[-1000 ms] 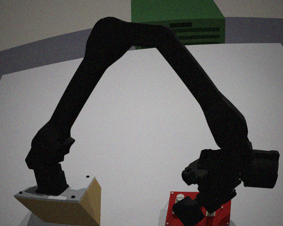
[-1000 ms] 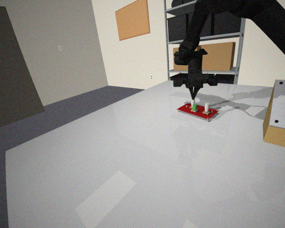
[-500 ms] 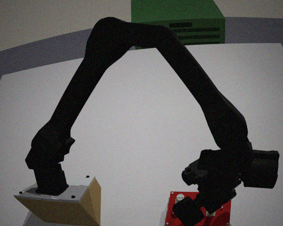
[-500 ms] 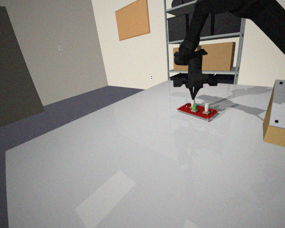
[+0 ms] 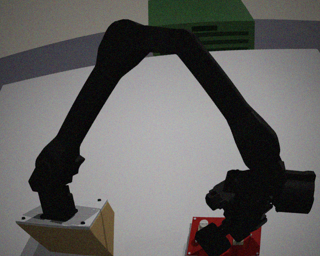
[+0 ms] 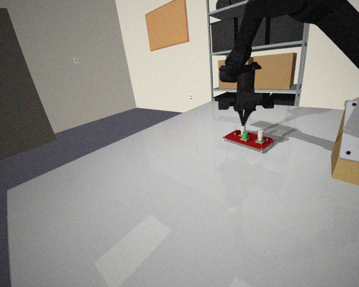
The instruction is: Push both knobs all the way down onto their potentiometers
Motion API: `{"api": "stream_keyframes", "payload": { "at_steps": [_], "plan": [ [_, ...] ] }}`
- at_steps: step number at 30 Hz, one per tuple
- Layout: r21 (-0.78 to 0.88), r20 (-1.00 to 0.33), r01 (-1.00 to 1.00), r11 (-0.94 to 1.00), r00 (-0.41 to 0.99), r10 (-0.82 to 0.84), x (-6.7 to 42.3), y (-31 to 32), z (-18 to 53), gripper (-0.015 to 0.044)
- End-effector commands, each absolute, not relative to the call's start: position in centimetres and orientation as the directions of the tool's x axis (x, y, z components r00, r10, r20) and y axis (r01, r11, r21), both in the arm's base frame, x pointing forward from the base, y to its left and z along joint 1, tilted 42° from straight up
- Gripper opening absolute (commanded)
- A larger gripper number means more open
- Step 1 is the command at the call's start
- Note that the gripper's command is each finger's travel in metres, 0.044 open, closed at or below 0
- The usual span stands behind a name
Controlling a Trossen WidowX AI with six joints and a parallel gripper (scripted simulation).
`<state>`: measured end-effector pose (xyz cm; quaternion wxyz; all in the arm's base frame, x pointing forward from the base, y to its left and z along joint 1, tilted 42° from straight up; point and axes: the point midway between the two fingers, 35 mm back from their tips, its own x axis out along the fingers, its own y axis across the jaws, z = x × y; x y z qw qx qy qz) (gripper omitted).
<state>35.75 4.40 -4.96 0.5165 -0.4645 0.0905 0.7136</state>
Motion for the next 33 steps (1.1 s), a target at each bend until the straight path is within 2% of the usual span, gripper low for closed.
{"api": "stream_keyframes", "payload": {
  "at_steps": [1, 33],
  "plan": [
    [-0.351, -0.752, -0.811, -0.469, -0.054, 0.657, 35.7, 5.6, -6.1, 0.0],
    [-0.35, -0.753, -0.811, -0.469, -0.054, 0.656, 35.9, 3.2, -3.4, 0.0]
  ]
}}
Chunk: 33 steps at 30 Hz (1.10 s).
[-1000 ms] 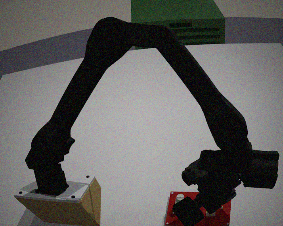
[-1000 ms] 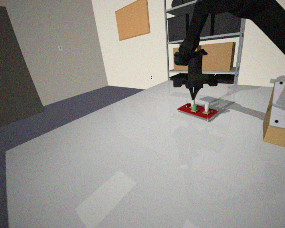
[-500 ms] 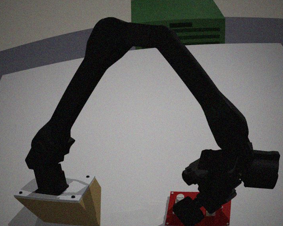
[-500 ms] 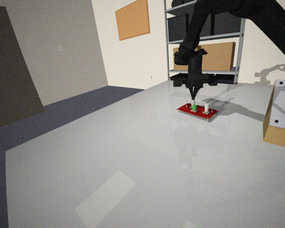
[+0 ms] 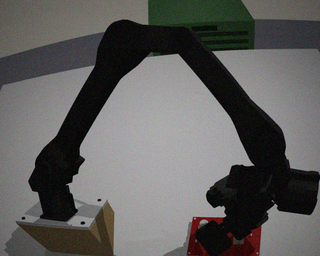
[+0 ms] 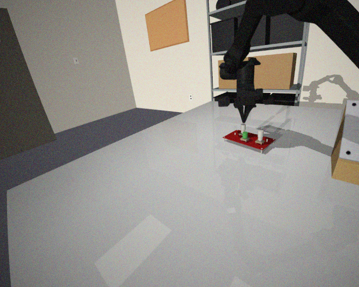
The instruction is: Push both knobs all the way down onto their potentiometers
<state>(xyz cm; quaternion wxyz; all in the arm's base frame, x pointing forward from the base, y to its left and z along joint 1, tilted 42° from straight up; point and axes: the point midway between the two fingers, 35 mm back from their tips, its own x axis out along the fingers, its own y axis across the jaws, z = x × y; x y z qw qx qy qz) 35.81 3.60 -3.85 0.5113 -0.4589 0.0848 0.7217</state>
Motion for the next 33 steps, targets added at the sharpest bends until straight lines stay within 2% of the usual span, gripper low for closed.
{"api": "stream_keyframes", "payload": {
  "at_steps": [1, 11, 18, 25, 33],
  "plan": [
    [-0.35, -0.753, -0.811, -0.469, -0.054, 0.656, 35.9, 3.1, -3.3, 0.0],
    [-0.346, -0.75, -0.815, -0.464, -0.056, 0.659, 35.5, 3.3, -3.6, 0.0262],
    [-0.341, -0.77, -0.797, -0.499, -0.068, 0.635, 28.8, 1.6, -2.0, 0.044],
    [-0.342, -0.756, -0.812, -0.474, -0.063, 0.652, 20.1, 1.4, -0.7, 0.044],
    [-0.342, -0.753, -0.814, -0.47, -0.061, 0.655, 19.3, 1.5, -0.6, 0.044]
  ]
}}
